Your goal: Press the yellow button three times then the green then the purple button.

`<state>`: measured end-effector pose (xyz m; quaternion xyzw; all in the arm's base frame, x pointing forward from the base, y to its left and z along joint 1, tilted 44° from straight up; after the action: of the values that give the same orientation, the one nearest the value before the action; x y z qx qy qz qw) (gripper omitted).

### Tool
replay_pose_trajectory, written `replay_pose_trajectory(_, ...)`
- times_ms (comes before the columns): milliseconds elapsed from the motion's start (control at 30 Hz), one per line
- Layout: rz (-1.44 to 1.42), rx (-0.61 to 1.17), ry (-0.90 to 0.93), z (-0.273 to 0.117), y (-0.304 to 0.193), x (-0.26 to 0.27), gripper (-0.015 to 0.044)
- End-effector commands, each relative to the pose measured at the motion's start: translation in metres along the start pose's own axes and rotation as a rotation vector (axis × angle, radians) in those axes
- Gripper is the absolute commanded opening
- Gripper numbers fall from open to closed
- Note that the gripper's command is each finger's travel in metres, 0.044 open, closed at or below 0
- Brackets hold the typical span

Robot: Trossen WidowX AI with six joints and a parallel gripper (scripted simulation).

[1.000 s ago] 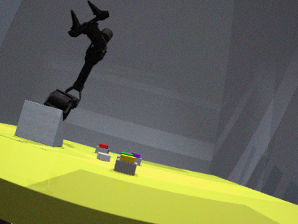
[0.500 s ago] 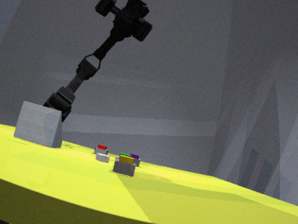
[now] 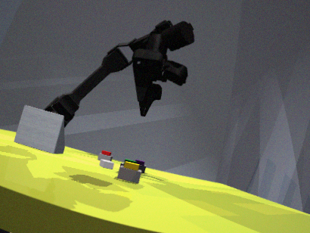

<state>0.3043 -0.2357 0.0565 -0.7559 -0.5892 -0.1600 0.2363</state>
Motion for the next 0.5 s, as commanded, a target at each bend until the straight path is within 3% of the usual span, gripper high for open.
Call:
replay_pose_trajectory(0, -0.108, 0.064, 0.159, 0.033, 0.011, 0.001, 0.04)
replay_pose_trajectory(233, -0.111, 0.066, 0.164, 0.034, 0.011, 0.001, 0.04)
replay_pose_trajectory(467, -0.112, 0.066, 0.166, 0.093, 0.007, 0.011, 0.0216)
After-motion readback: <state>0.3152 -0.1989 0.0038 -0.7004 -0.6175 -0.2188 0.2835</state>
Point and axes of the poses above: the point midway between the two fingers, 35 mm back from their tips, its own z axis out along the fingers, its own x axis across the jaws, y = z × x, the point moved 9 cm from there along -z, back along the fingers, and after that the axes turned 11 degrees about z, right-handed, at the moved point
